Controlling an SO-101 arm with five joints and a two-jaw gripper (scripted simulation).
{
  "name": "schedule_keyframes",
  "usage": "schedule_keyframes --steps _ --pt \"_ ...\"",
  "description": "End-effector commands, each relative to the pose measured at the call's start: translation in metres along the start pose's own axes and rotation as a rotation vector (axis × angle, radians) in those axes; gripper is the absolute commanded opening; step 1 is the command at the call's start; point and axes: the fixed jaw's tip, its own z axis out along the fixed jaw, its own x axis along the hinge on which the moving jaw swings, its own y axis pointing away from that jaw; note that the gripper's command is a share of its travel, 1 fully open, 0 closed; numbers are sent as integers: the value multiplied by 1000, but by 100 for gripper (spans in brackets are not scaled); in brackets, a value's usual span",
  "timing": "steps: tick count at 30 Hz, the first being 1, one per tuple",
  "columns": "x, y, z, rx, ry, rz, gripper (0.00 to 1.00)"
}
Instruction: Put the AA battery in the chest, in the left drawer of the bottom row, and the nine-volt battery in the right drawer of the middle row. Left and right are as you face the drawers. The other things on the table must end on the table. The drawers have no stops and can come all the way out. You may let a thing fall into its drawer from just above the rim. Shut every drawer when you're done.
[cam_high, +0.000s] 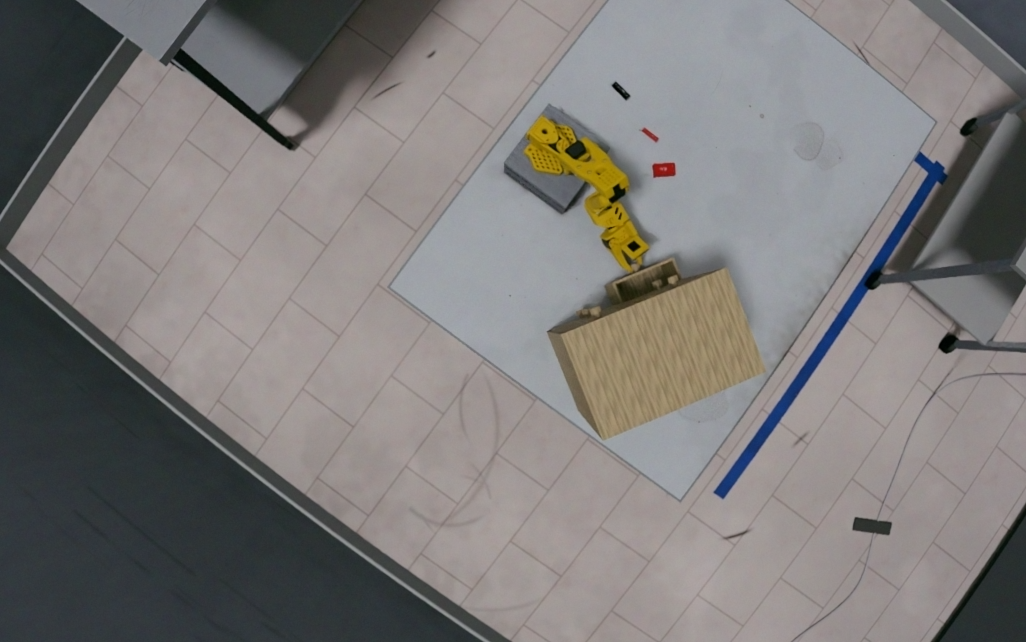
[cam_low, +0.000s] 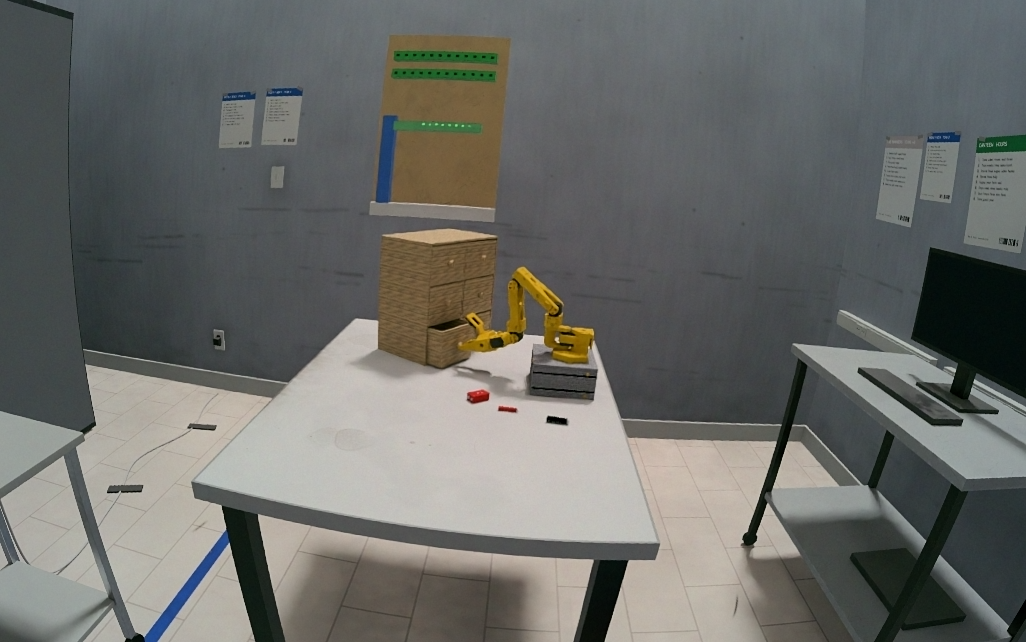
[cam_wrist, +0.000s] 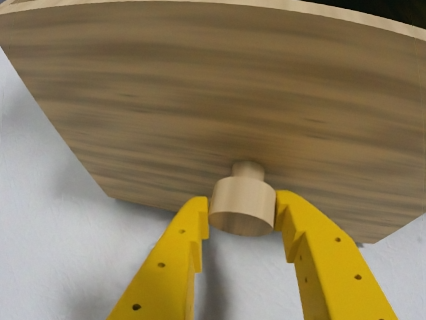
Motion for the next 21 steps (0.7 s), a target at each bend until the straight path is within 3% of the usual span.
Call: schedule_keyframes --steps 1,21 --pt "-1 4 -2 -14 -4 -1 0" --pt "2 6 -9 -21 -4 -4 0"
